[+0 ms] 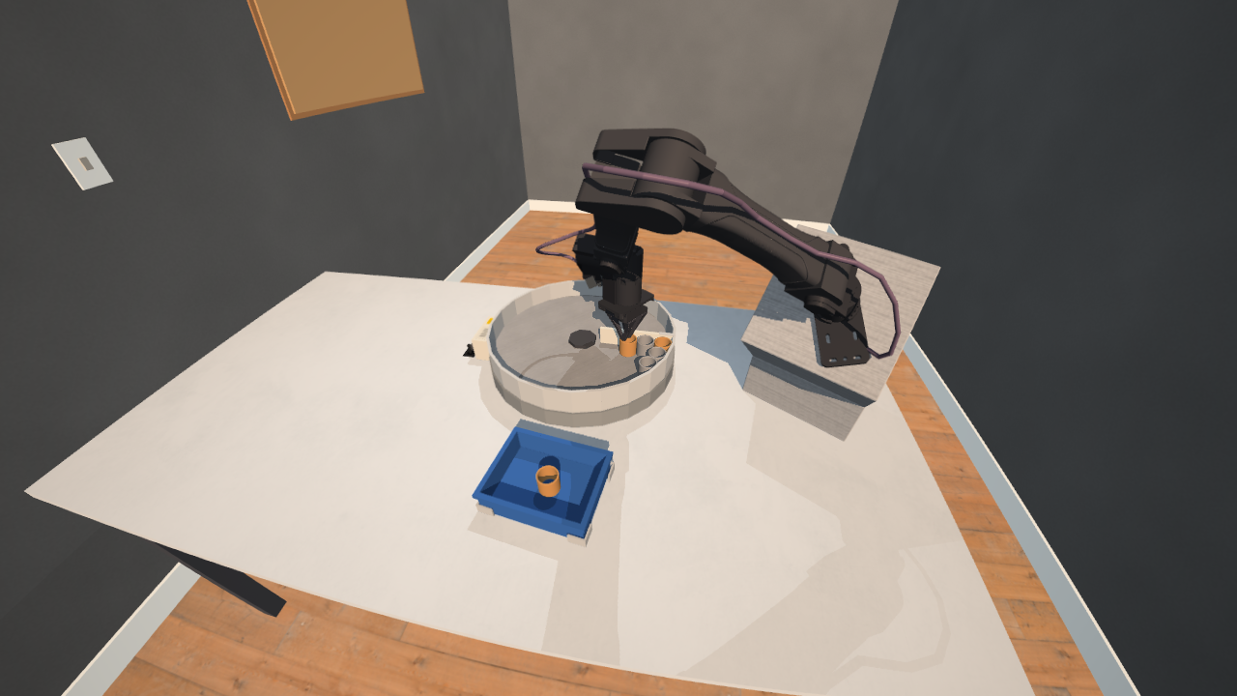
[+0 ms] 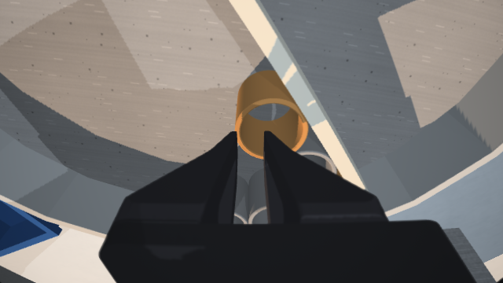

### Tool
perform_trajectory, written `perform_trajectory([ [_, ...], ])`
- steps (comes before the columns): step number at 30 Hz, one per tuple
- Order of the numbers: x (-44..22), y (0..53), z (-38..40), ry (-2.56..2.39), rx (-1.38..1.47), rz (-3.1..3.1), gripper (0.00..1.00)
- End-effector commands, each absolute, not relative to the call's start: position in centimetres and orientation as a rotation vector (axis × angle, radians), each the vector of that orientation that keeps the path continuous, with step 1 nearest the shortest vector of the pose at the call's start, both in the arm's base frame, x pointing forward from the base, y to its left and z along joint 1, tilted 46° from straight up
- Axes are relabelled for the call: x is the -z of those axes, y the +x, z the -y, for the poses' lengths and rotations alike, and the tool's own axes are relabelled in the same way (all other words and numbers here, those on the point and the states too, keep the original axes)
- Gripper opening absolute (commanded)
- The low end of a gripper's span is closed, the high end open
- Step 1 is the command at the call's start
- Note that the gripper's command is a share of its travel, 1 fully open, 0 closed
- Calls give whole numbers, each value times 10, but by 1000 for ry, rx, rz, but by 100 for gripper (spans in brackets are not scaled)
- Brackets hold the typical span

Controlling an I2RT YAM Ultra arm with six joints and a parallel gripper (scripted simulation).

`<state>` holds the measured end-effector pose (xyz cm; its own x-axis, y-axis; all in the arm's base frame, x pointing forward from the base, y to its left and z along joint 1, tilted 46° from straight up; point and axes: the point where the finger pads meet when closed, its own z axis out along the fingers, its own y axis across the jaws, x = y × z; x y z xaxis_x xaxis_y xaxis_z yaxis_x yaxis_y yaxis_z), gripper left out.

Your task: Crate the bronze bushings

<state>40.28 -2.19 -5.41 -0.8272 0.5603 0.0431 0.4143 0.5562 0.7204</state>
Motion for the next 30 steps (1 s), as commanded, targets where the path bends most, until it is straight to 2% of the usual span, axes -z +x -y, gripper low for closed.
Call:
perform_trajectory([
  [1,45,406,29,820,-1100,-2570,15],
  [30,37,422,34,800,-1086,-2543,15],
])
